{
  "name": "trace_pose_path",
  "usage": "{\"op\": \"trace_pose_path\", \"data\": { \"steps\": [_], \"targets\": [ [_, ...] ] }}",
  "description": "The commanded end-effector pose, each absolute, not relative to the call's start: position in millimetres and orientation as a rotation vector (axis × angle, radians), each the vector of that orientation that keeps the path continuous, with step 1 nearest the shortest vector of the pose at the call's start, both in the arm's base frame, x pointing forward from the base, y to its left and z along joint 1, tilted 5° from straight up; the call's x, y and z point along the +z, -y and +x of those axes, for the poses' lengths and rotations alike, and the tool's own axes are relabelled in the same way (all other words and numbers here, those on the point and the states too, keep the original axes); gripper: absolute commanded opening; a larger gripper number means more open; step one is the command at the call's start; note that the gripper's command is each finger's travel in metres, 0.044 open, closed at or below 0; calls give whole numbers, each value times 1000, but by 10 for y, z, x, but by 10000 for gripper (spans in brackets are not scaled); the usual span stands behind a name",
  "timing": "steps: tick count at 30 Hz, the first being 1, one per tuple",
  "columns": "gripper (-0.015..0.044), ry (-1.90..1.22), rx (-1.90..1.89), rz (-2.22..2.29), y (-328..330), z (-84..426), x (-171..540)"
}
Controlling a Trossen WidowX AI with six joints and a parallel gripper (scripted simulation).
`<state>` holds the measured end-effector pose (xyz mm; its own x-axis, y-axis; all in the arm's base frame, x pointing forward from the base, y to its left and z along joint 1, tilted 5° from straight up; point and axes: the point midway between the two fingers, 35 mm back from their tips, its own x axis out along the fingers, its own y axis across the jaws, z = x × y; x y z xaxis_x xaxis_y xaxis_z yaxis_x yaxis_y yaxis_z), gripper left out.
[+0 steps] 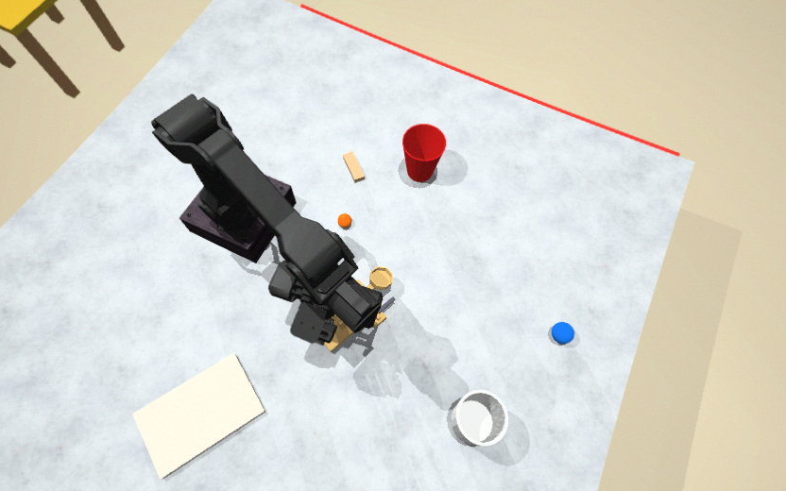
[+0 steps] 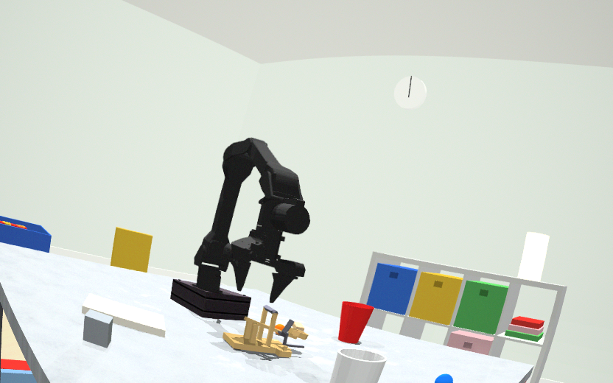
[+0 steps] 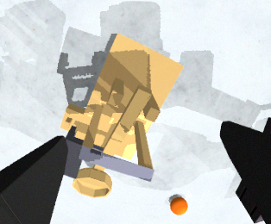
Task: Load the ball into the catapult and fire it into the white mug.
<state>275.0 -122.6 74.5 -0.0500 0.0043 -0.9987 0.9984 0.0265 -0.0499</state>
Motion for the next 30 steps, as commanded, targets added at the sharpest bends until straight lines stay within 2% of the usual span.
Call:
{"op": "trace_pose_path", "data": {
  "steps": [1,13,17,21,30],
  "targets": [
    [440,-1205,-1310,1255,1221,2745,755],
    [440,-975,-1596,1528,1219,2739,766],
    [440,-972,-1600,1531,1219,2739,739],
    [440,-971,-1601,1531,1216,2719,322],
    [440,-971,-1601,1531,1217,2718,226]
  ]
}}
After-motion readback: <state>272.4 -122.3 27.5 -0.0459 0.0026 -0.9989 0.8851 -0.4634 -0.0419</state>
